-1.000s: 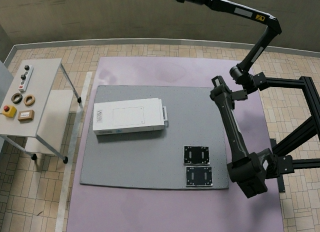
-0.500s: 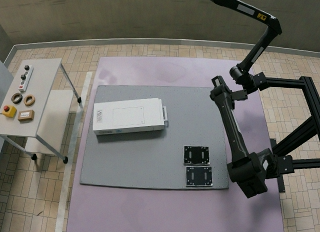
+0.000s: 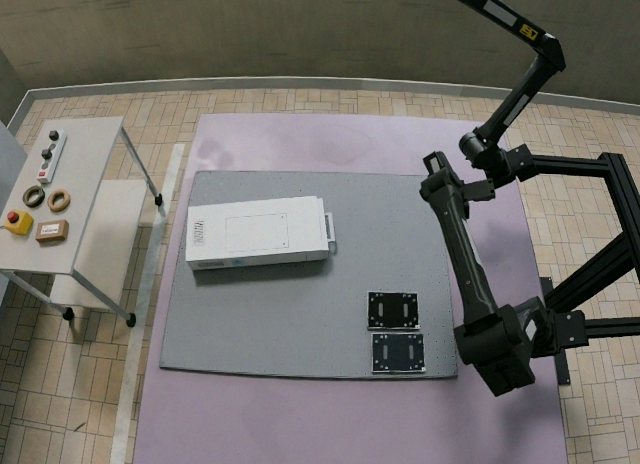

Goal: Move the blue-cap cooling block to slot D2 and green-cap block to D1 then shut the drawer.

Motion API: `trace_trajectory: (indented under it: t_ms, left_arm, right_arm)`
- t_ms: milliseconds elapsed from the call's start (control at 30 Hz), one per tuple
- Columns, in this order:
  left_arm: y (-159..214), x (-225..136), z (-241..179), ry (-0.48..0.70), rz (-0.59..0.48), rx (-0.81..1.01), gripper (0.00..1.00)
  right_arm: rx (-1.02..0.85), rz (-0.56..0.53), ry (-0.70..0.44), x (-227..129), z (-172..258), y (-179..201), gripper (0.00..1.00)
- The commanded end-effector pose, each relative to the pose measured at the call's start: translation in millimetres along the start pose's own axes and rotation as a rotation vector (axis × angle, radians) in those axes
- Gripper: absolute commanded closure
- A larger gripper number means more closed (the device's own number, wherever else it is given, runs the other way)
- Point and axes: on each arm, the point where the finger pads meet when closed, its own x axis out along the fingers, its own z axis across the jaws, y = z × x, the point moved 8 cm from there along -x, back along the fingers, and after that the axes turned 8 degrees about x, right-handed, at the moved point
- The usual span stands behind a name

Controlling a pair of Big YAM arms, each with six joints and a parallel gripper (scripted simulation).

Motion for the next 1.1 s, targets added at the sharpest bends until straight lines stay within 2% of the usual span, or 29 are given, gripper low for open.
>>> trace_trajectory:
  t_ms: [0, 100, 200, 400, 633, 700, 733, 833, 867, 967, 1067]
  left_arm:
    - [4.6, -10.9, 7.2, -0.032, 0.011, -0.007, 0.72]
    - [4.6, -10.9, 7.2, -0.032, 0.011, -0.007, 0.72]
    - [4.6, -10.9, 7.2, -0.032, 0.011, -0.007, 0.72]
    - [4.6, -10.9, 7.2, -0.032, 0.011, -0.007, 0.72]
    - [4.6, -10.9, 7.2, -0.032, 0.011, -0.007, 0.72]
    - [4.6, -10.9, 7.2, -0.032, 0.011, -0.007, 0.72]
    - [4.6, -10.9, 7.2, -0.032, 0.011, -0.007, 0.72]
    - [4.6, -10.9, 7.2, -0.032, 0.011, -0.007, 0.72]
    - [4.6, -10.9, 7.2, -0.032, 0.011, -0.007, 0.72]
    - [4.6, -10.9, 7.2, -0.032, 0.011, -0.007, 0.72]
    - [4.6, -10.9, 7.2, -0.032, 0.011, -0.007, 0.72]
  right_arm:
    - [0.059, -0.086, -0.024, 6.0, -0.3, -35.7, 1.0]
    - [0.07, -0.116, -0.029, 3.3, -1.5, -36.0, 1.0]
    - [0.07, -0.195, -0.036, -2.7, -1.4, -55.6, 1.0]
    - [0.048, -0.166, -0.031, -19.3, -1.3, -96.1, 1.0]
    - [0.048, -0.144, -0.03, -13.8, -1.6, -93.2, 1.0]
    - [0.094, -0.23, -0.044, -14.2, -3.1, -97.4, 1.0]
    - [0.107, -0.207, -0.043, -15.8, -3.6, -99.9, 1.0]
    - [0.119, -0.244, -0.047, -19.2, -5.5, -99.2, 1.0]
    - [0.118, -0.304, -0.052, -21.4, -6.0, -102.8, 1.0]
    - [0.11, -0.284, -0.048, -33.0, -7.1, -128.8, 1.0]
    - [0.097, -0.283, -0.048, -37.2, -7.6, -136.7, 1.0]
